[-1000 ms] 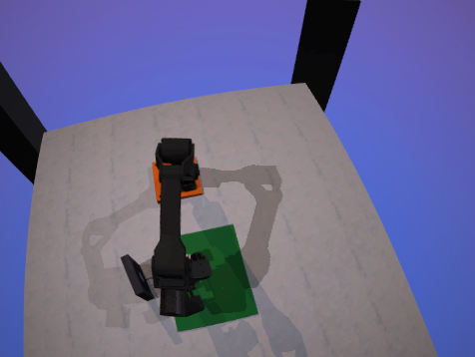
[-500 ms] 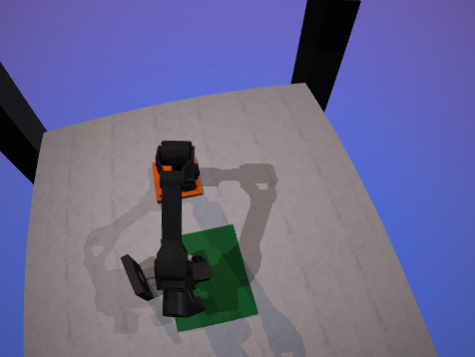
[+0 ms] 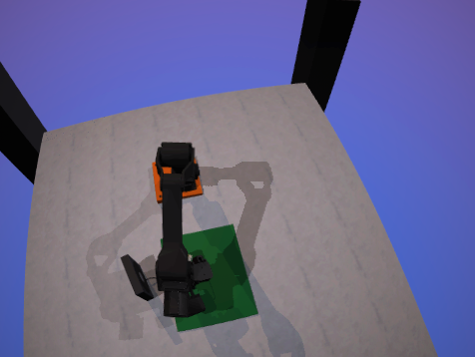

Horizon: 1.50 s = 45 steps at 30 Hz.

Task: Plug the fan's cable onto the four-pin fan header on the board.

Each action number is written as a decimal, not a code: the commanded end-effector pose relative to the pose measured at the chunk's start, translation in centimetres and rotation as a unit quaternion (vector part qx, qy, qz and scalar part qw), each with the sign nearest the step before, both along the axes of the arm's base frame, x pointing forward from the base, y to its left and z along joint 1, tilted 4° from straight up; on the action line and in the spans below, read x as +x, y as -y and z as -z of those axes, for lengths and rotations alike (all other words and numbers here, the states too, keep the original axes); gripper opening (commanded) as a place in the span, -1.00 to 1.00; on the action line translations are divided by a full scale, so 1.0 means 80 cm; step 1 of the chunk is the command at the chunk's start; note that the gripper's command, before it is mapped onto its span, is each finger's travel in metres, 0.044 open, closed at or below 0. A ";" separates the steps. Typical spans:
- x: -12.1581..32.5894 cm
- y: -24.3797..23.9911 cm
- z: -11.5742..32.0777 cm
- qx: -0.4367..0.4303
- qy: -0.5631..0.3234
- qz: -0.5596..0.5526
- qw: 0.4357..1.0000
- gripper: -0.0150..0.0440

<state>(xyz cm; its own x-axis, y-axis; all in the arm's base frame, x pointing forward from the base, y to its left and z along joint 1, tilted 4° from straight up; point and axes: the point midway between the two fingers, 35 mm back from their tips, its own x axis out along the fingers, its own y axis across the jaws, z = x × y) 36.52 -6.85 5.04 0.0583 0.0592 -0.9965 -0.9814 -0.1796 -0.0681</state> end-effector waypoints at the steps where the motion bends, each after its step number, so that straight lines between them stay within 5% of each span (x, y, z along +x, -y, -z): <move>1: 0.000 0.000 -0.001 0.000 0.000 0.000 1.000 0.29; 10: 0.000 0.000 -0.001 0.000 0.000 0.000 1.000 -0.49; 18: -0.003 0.004 -0.059 0.002 0.000 0.003 1.000 -0.49; 26: -0.004 0.004 -0.061 0.003 0.000 0.014 1.000 -0.49; 45: -0.039 -0.004 -0.063 0.022 -0.021 0.333 0.942 -0.49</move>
<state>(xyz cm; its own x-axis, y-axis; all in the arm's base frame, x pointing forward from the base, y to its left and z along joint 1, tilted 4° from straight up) 33.86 -6.71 9.71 0.0444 0.0620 -0.9971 -0.9276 0.3731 -0.0181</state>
